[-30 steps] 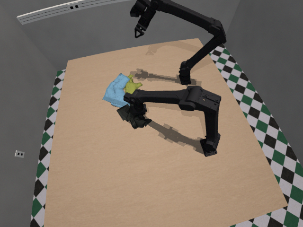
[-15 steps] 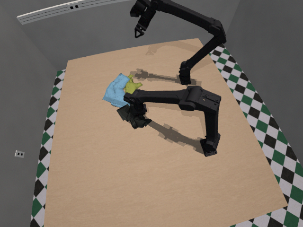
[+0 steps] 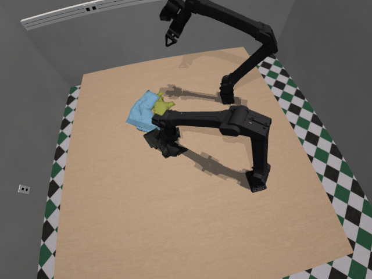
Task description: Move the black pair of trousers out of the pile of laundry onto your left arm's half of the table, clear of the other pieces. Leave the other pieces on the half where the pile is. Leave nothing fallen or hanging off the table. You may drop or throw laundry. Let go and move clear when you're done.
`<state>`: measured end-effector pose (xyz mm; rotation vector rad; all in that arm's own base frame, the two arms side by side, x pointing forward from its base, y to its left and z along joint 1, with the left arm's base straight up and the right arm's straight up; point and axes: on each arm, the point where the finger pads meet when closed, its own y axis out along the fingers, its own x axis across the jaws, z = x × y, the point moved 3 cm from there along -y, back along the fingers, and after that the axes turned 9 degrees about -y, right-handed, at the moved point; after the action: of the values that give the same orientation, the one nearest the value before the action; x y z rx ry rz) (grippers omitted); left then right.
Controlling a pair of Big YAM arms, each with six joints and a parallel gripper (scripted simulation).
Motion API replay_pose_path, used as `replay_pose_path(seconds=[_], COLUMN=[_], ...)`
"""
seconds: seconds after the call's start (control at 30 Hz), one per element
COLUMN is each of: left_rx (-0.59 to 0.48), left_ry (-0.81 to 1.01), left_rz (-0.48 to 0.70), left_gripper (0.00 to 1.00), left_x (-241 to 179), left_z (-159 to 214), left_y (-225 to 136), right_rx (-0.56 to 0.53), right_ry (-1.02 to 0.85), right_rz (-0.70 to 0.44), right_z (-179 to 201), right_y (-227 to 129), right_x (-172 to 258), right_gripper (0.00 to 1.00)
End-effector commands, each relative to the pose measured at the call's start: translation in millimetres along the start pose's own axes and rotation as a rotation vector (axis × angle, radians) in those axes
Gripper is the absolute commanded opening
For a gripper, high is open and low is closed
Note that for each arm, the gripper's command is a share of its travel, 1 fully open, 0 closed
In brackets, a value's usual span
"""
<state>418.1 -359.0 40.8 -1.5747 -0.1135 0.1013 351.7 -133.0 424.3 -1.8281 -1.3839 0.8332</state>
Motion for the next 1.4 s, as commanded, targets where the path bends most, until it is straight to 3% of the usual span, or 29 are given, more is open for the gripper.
replay_pose_path(seconds=[0.0,0.5,0.53,1.37], left_rx=[0.074,0.074,0.074,0.067], left_ry=[0.033,0.033,0.033,0.029], left_rz=[0.082,0.082,0.082,0.069], left_gripper=[0.14,0.14,0.0,0.0], left_x=[-22.3,-22.3,-22.3,-17.7], left_z=[8.4,8.4,8.4,8.2], left_y=[46.9,46.9,46.9,47.2], right_rx=[-0.073,-0.073,-0.073,-0.073], right_ry=[-0.005,-0.005,-0.005,-0.005], right_rz=[-0.001,-0.001,-0.001,-0.001], right_z=[-24.5,-24.5,-24.5,-24.5], right_y=[-27.1,-27.1,-27.1,-27.1], right_x=[2.6,2.6,2.6,2.6], right_gripper=[0.92,0.92,0.92,0.92])
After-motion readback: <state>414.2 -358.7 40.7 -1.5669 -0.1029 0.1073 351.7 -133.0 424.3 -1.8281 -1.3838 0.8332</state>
